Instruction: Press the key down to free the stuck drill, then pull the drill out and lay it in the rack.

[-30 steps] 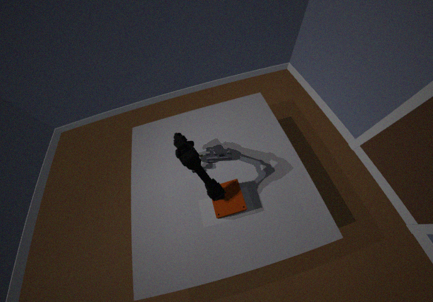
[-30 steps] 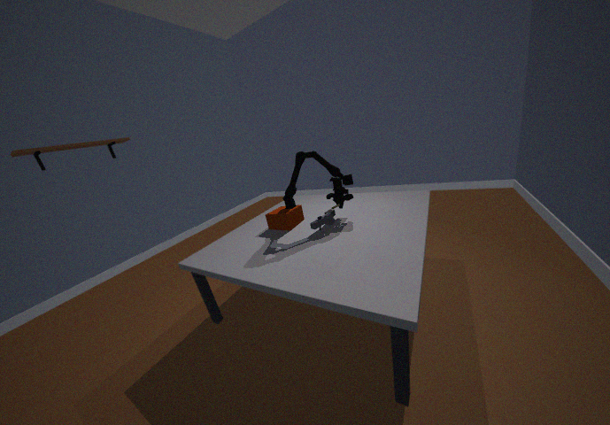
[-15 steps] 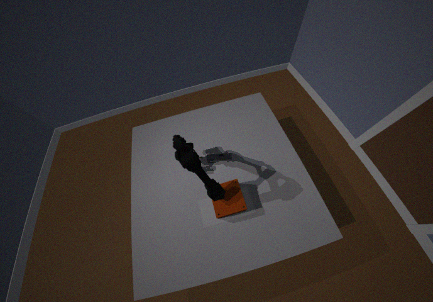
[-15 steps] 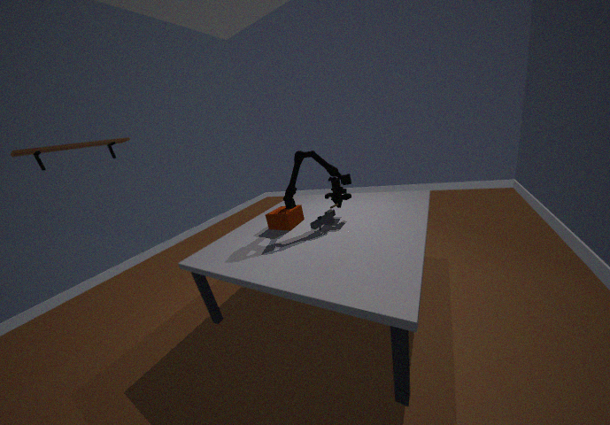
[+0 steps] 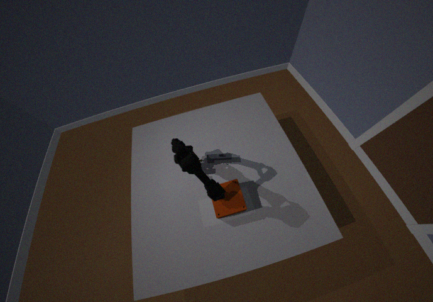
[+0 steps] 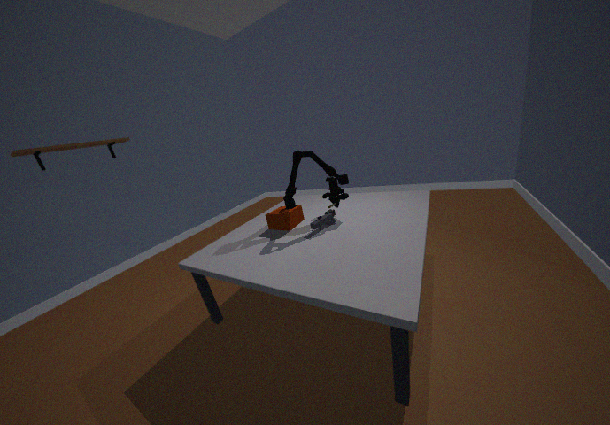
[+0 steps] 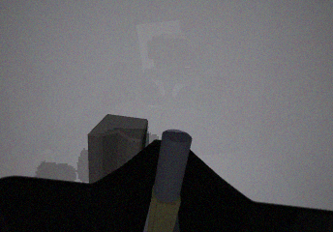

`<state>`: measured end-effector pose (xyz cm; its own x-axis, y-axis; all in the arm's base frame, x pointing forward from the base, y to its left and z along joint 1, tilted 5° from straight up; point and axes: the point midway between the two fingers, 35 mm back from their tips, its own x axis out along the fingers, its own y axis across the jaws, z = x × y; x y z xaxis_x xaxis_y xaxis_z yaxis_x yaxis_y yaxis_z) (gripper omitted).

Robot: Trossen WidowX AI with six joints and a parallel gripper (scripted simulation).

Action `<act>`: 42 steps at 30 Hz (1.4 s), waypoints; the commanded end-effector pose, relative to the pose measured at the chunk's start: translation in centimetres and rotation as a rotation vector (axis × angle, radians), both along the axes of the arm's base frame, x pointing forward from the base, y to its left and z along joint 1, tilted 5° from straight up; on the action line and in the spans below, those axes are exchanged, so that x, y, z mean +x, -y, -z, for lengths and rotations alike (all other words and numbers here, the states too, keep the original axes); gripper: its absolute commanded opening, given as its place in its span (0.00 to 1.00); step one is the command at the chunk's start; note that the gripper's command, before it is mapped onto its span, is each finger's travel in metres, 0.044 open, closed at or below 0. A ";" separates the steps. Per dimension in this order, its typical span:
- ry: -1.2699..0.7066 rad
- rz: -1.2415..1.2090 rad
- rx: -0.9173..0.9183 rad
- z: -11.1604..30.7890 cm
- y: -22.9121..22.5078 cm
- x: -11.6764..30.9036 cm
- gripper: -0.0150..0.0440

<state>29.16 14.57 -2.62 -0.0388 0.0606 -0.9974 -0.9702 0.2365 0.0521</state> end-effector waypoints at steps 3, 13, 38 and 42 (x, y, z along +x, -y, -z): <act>-0.001 0.005 0.005 -0.1 -0.5 -1.0 0.25; -0.002 0.005 0.006 -0.2 -1.1 -2.4 0.25; -0.004 0.005 0.007 2.2 -1.9 -3.7 0.25; -0.004 0.005 0.007 2.3 -1.9 -3.6 0.25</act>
